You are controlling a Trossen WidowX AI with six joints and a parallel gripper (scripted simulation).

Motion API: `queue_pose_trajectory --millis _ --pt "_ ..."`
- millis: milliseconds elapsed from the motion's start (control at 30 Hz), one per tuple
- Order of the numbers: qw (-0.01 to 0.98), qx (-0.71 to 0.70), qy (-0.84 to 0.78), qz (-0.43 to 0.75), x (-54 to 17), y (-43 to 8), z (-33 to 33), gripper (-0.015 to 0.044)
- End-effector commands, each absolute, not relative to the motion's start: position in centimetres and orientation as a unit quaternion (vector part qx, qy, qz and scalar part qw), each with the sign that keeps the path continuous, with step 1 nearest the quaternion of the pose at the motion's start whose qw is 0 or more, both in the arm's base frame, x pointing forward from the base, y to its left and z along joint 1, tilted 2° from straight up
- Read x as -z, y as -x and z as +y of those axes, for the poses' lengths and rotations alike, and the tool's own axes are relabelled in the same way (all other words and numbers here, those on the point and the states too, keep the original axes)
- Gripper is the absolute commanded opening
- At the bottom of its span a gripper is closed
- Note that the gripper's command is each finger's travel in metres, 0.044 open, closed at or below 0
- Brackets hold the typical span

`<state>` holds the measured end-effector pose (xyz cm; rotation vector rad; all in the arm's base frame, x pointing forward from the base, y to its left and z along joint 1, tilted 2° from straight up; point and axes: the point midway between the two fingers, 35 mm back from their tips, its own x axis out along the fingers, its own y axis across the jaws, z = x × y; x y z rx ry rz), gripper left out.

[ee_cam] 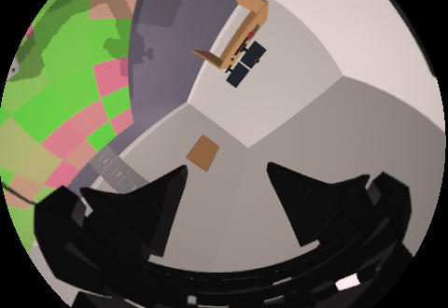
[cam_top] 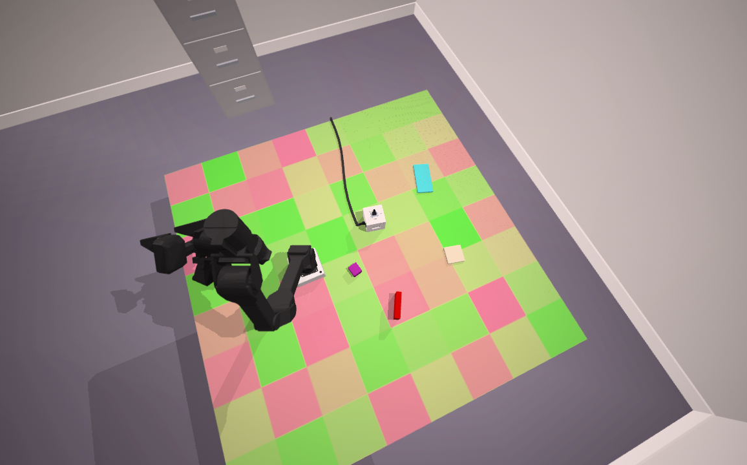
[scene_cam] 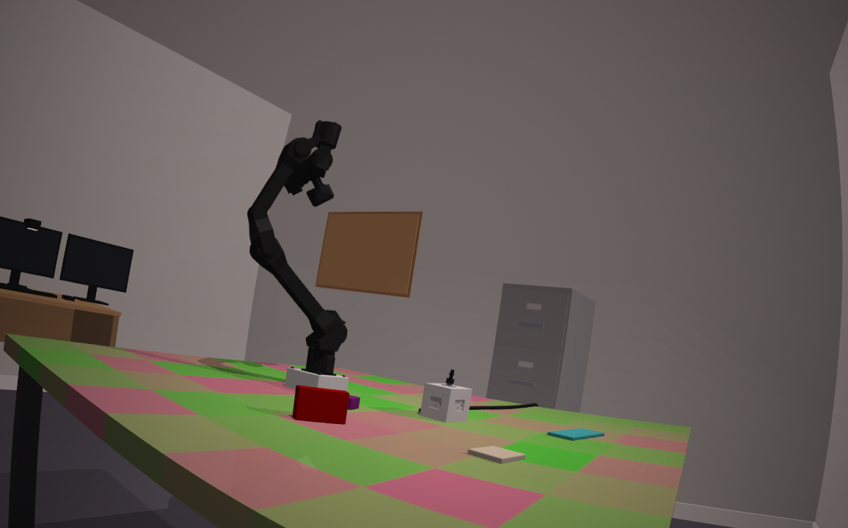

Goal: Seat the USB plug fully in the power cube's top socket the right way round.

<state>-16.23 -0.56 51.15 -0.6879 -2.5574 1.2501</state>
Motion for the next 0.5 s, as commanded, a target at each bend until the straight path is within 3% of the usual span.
queue_pose_trajectory --millis 0,100,467 --pt "0.111 -0.432 0.240 -0.862 -51.2 16.0 0.0 0.0426" --pt "0.173 -0.524 0.315 -0.772 -50.7 12.7 7.0 0.0440" --pt "0.319 -0.655 0.459 -0.508 -45.9 1.0 19.3 0.0440"
